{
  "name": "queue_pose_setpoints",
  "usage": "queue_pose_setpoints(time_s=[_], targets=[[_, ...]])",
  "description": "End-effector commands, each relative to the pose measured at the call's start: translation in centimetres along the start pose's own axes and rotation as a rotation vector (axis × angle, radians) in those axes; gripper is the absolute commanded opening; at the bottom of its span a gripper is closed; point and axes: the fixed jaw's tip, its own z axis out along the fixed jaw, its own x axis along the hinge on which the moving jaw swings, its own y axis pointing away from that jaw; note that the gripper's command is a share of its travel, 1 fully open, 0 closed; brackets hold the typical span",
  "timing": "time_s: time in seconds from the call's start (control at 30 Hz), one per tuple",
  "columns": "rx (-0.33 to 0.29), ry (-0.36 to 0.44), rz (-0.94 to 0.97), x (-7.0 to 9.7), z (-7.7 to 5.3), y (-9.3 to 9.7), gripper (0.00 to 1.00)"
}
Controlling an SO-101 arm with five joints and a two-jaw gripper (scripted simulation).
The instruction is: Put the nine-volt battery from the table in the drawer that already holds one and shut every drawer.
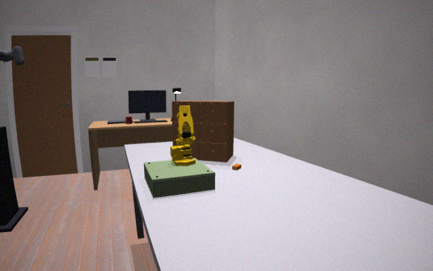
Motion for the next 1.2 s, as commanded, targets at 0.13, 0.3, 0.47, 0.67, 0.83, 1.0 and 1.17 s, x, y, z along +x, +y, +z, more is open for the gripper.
queue_pose_setpoints(time_s=[0.13, 0.3, 0.47, 0.67, 0.83, 1.0, 1.17], targets=[[0.003, -0.009, 0.012, -0.17, 0.09, -0.23, 0.21], [0.004, -0.011, 0.013, -0.19, 0.12, -0.29, 0.21], [0.005, -0.012, 0.014, -0.21, 0.14, -0.36, 0.21], [0.006, -0.014, 0.014, -0.23, 0.16, -0.41, 0.21], [0.006, -0.014, 0.014, -0.23, 0.16, -0.41, 0.21], [0.006, -0.014, 0.014, -0.23, 0.16, -0.41, 0.21], [0.01, -0.02, 0.017, -0.37, 0.78, -0.62, 0.21]])
